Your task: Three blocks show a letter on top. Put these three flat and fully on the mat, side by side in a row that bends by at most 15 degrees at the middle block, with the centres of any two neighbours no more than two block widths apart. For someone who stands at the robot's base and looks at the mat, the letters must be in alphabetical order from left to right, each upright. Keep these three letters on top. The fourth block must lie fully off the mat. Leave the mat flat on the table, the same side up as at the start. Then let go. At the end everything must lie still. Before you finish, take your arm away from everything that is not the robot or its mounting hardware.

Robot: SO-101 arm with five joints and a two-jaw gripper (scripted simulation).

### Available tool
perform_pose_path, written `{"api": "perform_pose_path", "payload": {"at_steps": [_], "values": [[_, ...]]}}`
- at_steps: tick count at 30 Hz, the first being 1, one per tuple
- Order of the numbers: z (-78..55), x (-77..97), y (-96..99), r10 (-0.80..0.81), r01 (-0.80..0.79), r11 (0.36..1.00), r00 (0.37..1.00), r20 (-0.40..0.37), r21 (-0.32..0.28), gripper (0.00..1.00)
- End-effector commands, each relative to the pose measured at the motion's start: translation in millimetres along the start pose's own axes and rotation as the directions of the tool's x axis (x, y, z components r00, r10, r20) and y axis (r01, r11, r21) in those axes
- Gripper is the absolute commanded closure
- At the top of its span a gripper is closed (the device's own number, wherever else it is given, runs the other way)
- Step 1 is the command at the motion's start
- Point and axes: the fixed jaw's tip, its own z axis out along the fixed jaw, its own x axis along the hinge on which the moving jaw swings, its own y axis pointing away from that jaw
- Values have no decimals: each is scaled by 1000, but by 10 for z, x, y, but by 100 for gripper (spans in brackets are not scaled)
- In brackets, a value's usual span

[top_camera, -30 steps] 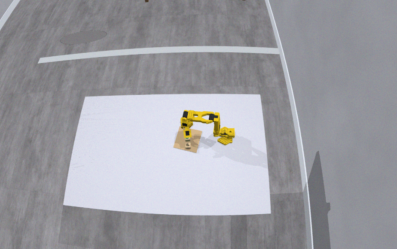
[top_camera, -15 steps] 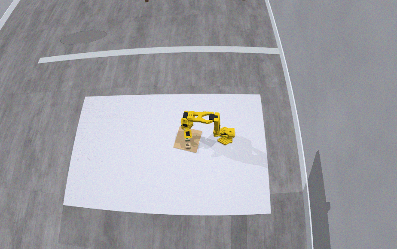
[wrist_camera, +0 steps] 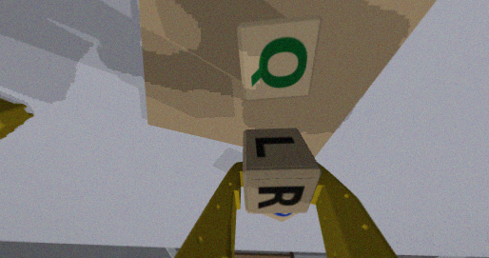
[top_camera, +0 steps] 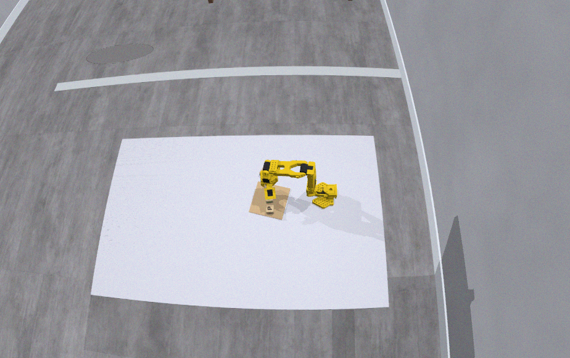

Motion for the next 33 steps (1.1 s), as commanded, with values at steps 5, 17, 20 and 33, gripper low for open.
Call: {"api": "perform_pose_path", "payload": {"at_steps": [5,17,20,33], "values": [[-189,50,-144,3,2,991,999,-33,134,100],[-129,51,-151,3,2,991,999,-33,134,100],[-129,51,-152,3,2,991,999,-33,134,100],[-70,51,-155,3,2,991,999,-33,134,100]]}}
